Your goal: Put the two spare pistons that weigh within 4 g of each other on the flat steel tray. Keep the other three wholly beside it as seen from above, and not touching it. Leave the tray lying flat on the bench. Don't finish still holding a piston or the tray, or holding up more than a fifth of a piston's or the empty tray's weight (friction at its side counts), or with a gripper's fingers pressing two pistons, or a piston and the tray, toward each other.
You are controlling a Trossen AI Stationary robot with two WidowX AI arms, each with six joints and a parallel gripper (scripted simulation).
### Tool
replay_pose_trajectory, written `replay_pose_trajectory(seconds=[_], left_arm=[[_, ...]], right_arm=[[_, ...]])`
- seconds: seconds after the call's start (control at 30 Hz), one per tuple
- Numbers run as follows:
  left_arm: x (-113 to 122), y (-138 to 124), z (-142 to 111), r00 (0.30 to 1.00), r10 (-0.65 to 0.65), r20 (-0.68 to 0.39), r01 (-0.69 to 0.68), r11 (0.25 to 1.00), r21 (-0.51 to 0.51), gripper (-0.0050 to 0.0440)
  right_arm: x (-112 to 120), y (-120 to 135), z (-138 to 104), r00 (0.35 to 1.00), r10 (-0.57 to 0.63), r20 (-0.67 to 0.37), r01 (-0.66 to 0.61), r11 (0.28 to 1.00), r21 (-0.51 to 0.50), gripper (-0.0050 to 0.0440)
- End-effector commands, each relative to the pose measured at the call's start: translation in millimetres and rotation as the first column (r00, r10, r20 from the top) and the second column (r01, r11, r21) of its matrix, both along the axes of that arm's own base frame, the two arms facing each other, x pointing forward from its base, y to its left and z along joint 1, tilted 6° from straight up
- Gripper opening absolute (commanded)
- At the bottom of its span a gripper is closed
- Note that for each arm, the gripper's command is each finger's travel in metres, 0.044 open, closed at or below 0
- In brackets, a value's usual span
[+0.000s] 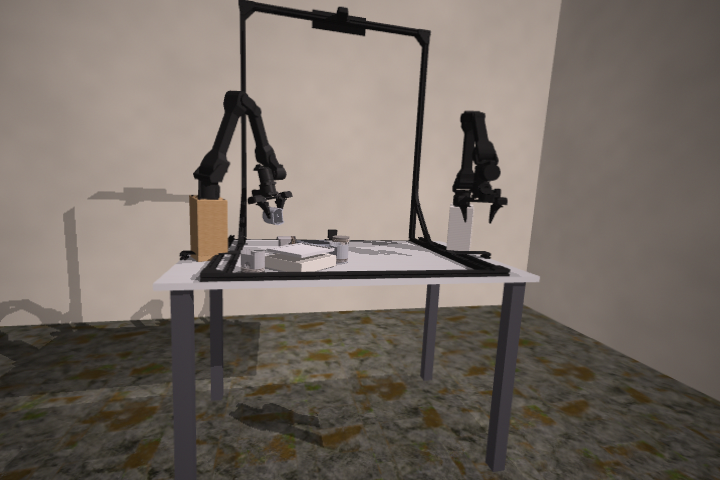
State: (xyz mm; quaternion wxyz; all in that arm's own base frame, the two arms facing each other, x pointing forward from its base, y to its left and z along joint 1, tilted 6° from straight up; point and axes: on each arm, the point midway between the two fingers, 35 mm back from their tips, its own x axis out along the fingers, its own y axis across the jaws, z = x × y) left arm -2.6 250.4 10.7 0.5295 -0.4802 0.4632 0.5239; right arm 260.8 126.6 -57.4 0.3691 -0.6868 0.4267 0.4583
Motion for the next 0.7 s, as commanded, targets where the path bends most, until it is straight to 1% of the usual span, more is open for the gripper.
replay_pose_trajectory(seconds=[0.0,0.67], left_arm=[[0,0,0,1.000,-0.002,0.002,0.002,1.000,0.000,0.0440],[0,0,0,1.000,-0.002,0.002,0.002,1.000,0.000,0.0440]], right_arm=[[0,-3,-7,1.000,0.003,0.000,-0.003,1.000,-0.007,0.0158],[4,-8,-36,1.000,0.003,0.000,-0.003,1.000,-0.007,0.0158]])
